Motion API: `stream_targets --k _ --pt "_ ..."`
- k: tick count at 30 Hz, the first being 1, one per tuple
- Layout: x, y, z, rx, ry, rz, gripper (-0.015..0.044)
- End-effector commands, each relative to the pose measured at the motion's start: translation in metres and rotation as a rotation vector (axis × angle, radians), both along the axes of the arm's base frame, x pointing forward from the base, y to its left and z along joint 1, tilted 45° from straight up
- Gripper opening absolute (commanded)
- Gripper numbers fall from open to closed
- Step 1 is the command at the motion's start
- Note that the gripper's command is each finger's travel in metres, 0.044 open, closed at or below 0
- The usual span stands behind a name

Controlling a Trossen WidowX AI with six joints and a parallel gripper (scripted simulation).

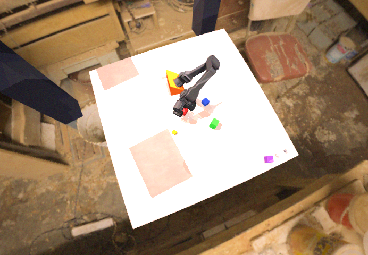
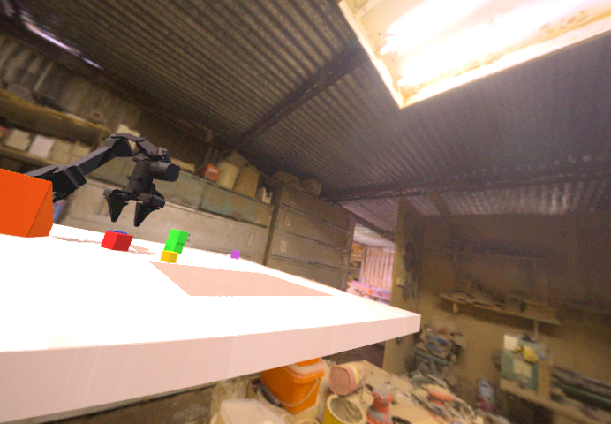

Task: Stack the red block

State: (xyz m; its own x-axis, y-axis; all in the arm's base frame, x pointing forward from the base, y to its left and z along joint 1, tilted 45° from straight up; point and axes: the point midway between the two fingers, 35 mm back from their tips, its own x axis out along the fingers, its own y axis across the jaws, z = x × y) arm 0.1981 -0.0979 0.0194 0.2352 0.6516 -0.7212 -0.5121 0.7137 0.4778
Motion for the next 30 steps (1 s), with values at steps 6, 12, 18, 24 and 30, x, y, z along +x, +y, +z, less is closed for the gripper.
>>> stream_targets --k 6,12,18,24,30 --pt "0.002 0.013 -0.010 0.009 0.003 -0.003 0.0440" --pt "0.005 0.019 -0.016 0.009 0.003 -0.003 0.0440" --pt "0.008 0.025 -0.023 0.008 0.003 -0.004 0.0440" --pt "0.010 0.031 -0.030 0.008 0.002 -0.004 0.0440" --pt "0.012 0.038 -0.037 0.009 0.002 -0.004 0.0440"
